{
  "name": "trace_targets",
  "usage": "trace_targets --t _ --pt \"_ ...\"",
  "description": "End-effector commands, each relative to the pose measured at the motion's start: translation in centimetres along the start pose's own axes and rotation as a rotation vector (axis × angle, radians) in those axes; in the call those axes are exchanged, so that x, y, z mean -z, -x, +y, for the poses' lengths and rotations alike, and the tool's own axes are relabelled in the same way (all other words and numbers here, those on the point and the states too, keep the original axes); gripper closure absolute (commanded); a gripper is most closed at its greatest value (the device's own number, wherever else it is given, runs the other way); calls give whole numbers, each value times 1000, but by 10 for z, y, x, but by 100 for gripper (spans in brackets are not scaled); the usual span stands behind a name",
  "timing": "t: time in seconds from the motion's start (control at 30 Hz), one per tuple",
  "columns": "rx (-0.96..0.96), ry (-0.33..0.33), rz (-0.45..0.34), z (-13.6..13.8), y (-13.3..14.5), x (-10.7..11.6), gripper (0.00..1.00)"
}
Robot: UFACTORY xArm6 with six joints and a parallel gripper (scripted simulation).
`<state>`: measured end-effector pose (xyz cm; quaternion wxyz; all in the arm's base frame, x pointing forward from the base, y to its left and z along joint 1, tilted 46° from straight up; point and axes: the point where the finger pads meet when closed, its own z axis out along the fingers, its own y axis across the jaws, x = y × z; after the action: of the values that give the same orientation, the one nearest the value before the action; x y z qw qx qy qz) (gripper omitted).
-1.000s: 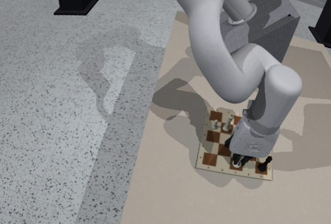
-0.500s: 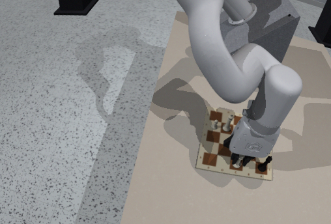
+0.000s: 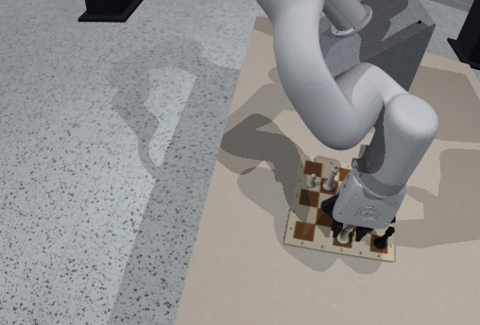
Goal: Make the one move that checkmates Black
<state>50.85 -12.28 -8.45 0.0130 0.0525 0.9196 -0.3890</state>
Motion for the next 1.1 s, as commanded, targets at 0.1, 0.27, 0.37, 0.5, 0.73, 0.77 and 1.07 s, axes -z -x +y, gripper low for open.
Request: trace_targets --t 0.1,0.27,0.37,0.5,0.73,0.77,1.07 --pt "-1 1 -3 0 1 5 58" --pt "-1 1 -3 0 1 16 58" --pt "-1 1 -3 0 1 25 58" --pt "-1 1 -3 0 1 46 58" --pt "-1 1 -3 0 1 80 58" --pt "-1 1 -3 0 1 83 58" --pt "-1 1 -3 0 1 92 58"
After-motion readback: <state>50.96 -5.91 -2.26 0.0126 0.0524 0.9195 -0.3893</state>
